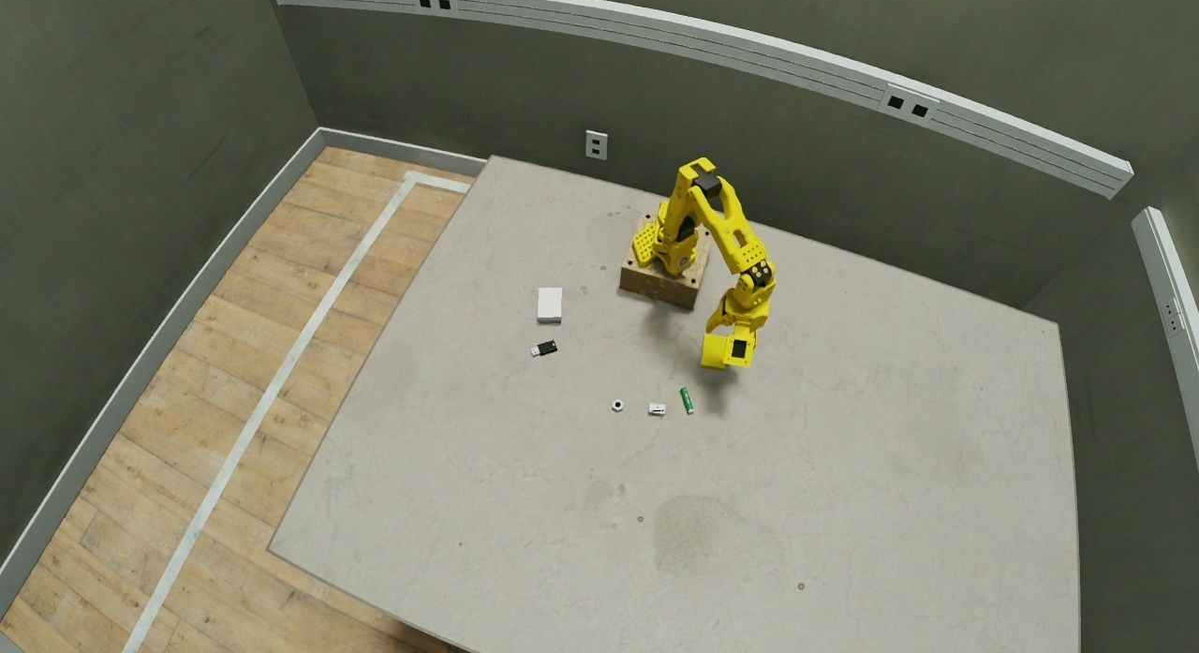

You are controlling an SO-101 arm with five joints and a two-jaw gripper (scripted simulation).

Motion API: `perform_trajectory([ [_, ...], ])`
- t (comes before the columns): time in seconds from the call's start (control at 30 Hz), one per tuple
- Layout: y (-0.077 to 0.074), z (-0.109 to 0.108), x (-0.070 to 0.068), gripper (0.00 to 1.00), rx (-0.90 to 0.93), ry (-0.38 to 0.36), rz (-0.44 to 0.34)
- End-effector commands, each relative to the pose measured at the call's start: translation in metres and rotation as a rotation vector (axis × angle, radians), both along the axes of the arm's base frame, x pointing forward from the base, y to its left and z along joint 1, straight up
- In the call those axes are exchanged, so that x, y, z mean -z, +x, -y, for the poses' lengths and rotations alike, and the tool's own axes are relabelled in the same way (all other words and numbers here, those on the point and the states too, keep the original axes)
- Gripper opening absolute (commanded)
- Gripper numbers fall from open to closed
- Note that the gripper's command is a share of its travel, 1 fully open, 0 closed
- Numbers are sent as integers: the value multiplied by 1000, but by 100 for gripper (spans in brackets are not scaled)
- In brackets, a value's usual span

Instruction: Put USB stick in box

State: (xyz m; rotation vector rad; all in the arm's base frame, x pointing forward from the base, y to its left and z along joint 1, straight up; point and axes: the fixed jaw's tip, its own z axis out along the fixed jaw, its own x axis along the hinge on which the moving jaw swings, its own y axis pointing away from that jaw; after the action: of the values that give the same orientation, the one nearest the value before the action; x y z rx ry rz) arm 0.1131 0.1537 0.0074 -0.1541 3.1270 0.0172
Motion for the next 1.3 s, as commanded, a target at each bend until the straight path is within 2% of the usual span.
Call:
perform_trajectory([
  [0.0, 0, 1, 0, 30, -3, -6, -6],
  [1.27, -2, 3, 4, 30, -3, -6, -6],
])
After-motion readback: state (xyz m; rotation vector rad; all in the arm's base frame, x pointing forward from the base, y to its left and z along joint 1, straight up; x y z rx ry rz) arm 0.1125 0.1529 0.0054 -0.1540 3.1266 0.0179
